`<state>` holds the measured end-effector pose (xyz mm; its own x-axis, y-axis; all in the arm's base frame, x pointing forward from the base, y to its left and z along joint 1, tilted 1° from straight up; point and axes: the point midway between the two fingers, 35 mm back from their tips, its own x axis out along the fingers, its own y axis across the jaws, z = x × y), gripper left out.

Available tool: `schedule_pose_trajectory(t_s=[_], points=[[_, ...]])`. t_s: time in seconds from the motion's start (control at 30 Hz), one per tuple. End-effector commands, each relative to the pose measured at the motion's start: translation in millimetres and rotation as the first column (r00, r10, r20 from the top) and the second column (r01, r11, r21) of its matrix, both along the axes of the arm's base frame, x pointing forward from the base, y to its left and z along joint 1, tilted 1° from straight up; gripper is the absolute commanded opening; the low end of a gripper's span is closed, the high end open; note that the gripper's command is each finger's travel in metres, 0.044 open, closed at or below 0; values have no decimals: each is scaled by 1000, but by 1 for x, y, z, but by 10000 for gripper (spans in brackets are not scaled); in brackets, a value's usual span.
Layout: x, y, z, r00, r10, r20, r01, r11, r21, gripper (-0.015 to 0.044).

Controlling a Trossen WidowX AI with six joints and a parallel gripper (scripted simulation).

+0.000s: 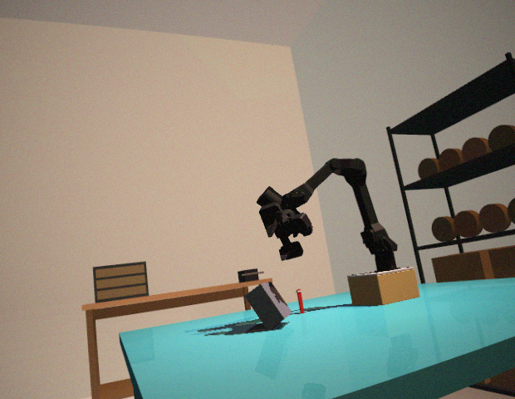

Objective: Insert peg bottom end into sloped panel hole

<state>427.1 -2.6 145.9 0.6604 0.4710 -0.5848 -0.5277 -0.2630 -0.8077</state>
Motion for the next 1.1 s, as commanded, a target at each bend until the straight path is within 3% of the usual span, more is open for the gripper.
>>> schedule_pose_trajectory(t_s=[0.0,0.53,1.07], points=[[0,0,0,1000,-3,-3,3,1000,2,426],[-9,-28,-18,910,-297,-288,353,921,166,440],[-22,-56,-36,653,-502,-567,704,677,212,440]])
